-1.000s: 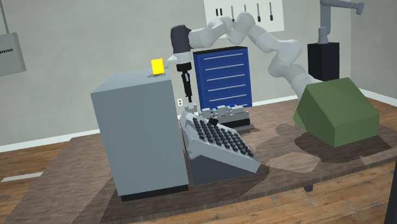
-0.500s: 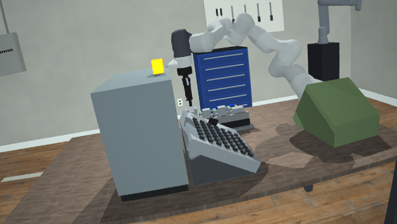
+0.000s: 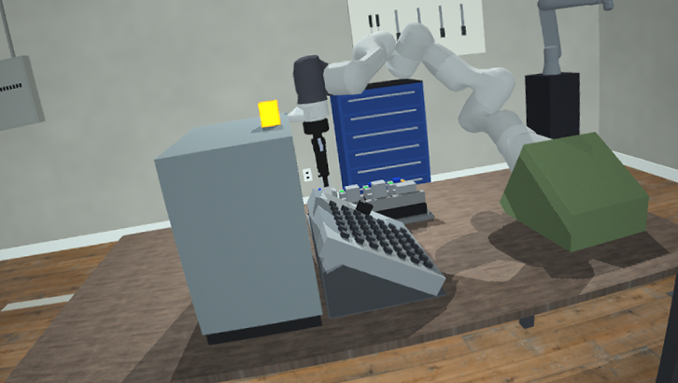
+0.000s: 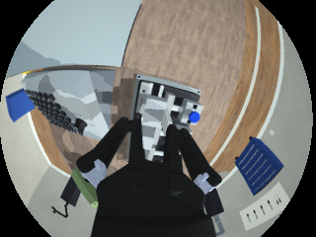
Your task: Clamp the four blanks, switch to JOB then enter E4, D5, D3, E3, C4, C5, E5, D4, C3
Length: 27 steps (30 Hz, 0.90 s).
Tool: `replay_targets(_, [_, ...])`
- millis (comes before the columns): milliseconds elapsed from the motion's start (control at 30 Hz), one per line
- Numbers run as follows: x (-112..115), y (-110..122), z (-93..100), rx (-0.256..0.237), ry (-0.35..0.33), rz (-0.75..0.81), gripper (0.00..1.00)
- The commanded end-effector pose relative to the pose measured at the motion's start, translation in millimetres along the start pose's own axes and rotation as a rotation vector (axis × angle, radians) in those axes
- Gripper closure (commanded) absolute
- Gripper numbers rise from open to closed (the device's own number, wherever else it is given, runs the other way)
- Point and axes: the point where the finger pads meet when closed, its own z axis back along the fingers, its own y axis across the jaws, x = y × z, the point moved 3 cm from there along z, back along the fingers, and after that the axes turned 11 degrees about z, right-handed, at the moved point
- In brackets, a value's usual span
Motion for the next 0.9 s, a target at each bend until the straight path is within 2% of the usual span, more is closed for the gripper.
replay_targets(0, [-2.5, -0.6, -2.7, 0.001, 0.009, -0.006, 1.0])
replay_targets(867, [-2.4, -0.6, -6.1, 0.001, 0.009, -0.006, 1.0])
